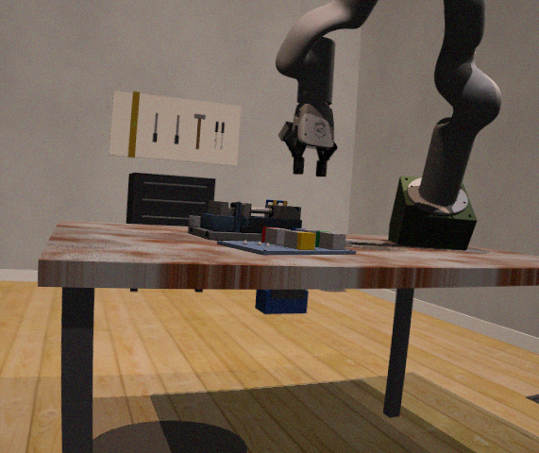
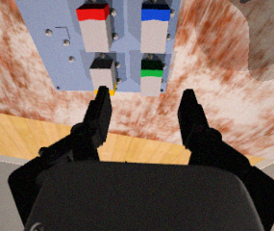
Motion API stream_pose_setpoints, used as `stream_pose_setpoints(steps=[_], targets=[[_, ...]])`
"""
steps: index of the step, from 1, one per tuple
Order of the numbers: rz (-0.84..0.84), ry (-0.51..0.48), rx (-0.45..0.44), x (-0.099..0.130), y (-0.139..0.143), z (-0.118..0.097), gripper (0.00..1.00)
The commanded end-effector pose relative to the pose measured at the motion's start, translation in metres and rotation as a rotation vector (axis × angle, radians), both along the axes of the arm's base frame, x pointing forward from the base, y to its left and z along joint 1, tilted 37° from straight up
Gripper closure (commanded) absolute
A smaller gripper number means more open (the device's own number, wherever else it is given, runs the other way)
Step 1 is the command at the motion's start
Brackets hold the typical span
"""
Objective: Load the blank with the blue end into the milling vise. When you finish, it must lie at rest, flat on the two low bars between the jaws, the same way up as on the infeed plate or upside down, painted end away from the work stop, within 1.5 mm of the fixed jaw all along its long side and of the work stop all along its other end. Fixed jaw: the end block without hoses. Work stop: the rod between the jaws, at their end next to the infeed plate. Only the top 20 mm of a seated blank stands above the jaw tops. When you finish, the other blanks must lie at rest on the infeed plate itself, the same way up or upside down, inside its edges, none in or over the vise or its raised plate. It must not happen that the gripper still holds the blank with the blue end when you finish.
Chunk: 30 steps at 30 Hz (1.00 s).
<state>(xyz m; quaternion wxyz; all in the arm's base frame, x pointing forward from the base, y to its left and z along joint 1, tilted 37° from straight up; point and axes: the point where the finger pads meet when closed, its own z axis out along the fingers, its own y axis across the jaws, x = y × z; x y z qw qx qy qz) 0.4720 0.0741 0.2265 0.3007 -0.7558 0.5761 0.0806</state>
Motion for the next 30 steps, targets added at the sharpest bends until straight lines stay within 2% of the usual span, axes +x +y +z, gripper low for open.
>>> stream_pose_setpoints(steps=[1,5,14,22,30], targets=[[-0.001,-0.007,0.003,0.003,0.003,-0.007,0.28],[-0.001,-0.005,0.001,0.003,0.004,-0.011,0.28],[-0.001,-0.007,0.003,0.008,0.020,-0.062,0.28],[0.000,-0.003,0.001,0.007,0.019,-0.061,0.28],[-0.001,-0.007,0.003,0.009,0.023,-0.072,0.28]])
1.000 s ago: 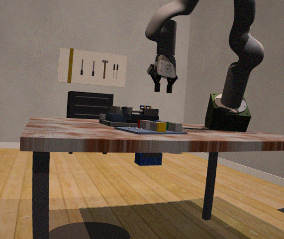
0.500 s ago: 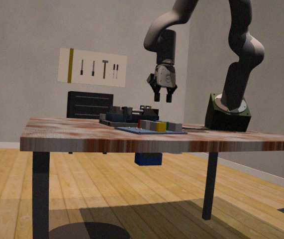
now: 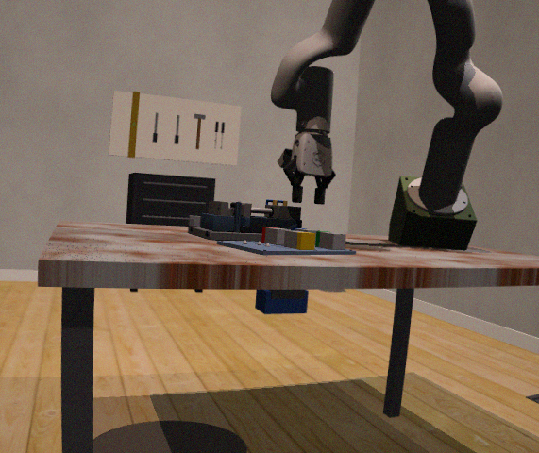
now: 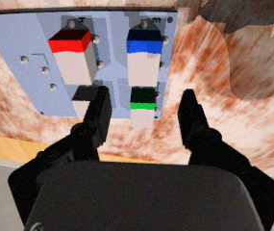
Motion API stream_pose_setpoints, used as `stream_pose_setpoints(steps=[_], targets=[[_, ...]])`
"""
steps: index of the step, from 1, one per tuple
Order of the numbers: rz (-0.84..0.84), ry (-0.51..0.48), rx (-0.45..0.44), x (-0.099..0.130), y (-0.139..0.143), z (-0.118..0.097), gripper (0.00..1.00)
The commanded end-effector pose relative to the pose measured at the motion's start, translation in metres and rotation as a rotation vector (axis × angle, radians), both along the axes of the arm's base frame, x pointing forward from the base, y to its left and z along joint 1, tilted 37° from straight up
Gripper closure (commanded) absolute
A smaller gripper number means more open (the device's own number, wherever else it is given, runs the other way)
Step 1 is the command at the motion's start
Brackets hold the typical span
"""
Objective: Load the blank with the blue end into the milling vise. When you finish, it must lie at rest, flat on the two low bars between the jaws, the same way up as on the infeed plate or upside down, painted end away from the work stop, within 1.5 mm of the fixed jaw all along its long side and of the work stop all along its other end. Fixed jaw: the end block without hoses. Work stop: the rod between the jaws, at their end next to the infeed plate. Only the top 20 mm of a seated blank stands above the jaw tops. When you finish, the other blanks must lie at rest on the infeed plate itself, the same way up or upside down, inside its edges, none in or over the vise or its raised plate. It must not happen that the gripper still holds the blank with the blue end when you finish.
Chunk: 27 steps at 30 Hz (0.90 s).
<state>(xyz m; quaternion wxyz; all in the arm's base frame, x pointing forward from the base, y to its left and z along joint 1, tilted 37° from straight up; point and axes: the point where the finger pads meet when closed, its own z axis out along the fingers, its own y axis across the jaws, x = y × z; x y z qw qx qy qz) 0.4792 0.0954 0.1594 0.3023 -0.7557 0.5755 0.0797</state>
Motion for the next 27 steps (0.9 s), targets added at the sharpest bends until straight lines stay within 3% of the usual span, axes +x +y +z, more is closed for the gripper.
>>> stream_pose_setpoints(steps=[1,27], targets=[[-0.001,-0.003,0.001,0.0018,0.0020,-0.0059,0.28],[-0.001,-0.004,0.001,0.0007,-0.0009,0.0030,0.28]])
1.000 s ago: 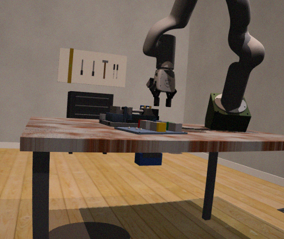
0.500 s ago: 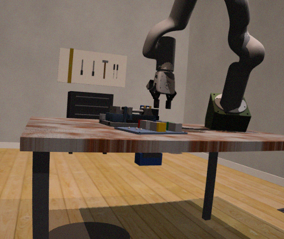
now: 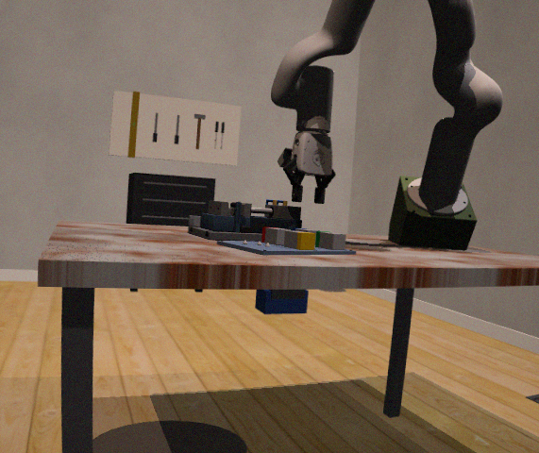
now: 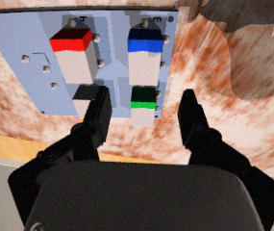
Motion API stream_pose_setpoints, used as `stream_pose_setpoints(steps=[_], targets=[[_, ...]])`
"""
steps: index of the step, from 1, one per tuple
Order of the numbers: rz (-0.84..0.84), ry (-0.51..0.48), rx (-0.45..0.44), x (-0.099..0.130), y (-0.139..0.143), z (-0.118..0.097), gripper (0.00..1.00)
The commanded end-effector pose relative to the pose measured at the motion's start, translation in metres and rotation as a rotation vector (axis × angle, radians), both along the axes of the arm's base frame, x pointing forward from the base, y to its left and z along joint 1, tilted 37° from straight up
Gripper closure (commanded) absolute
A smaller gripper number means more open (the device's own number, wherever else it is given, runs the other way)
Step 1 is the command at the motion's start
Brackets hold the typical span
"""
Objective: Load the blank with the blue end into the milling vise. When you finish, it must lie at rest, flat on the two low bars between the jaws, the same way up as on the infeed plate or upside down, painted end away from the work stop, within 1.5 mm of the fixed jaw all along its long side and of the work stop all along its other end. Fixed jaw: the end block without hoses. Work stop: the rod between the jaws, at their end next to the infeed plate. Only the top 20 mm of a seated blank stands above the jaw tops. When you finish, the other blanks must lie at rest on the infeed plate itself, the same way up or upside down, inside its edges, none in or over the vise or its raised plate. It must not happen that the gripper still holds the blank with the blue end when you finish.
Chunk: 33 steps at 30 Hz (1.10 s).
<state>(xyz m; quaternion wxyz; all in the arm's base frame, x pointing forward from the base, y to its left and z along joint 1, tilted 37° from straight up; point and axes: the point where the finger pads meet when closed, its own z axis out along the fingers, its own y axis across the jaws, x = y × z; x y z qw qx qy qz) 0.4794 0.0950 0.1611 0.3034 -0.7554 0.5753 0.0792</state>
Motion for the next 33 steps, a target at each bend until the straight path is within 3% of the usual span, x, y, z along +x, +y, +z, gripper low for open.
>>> stream_pose_setpoints(steps=[1,33], targets=[[0.000,-0.001,0.000,0.0004,-0.0007,0.0018,0.28],[0.000,-0.001,0.000,-0.0003,-0.0025,0.0073,0.28]])
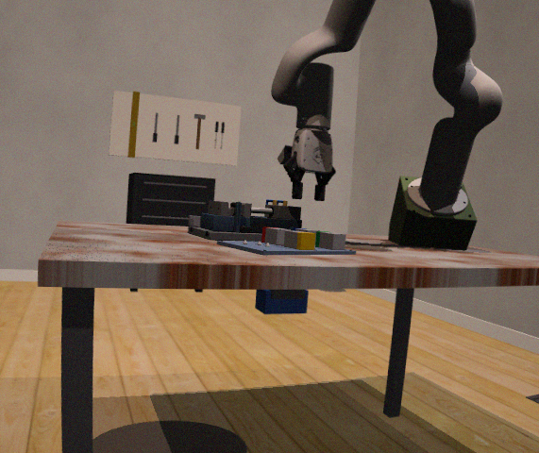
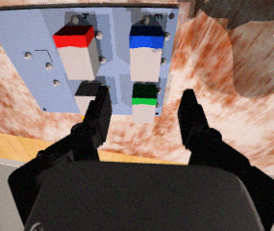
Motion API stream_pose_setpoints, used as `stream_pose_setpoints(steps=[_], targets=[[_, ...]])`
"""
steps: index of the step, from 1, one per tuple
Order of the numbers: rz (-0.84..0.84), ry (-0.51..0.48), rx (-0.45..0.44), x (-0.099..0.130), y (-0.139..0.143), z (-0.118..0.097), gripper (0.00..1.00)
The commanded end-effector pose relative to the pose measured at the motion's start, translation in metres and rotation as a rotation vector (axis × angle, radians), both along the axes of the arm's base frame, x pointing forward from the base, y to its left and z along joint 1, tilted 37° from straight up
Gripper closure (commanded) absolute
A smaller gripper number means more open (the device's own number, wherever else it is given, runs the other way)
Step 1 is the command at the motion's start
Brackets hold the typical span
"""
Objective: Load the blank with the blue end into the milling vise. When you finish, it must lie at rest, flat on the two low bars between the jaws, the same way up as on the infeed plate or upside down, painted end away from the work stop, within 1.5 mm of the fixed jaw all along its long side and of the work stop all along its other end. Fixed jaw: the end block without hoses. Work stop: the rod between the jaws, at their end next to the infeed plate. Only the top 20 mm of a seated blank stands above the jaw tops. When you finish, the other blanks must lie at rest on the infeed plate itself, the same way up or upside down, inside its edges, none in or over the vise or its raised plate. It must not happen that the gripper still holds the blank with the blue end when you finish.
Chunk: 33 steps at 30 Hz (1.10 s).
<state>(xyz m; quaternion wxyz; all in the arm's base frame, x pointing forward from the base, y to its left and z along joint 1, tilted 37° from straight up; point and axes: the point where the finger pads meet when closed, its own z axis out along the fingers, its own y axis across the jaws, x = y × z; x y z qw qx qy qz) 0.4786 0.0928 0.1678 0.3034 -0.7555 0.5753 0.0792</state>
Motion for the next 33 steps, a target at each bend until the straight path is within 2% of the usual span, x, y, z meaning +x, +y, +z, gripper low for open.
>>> stream_pose_setpoints(steps=[1,16,26,33], targets=[[0.000,-0.001,0.000,0.001,0.000,0.001,0.28],[0.000,-0.001,0.000,0.000,-0.001,0.002,0.28],[0.000,-0.001,0.000,0.007,0.016,-0.022,0.28],[0.000,-0.001,0.000,0.007,0.016,-0.022,0.28]])
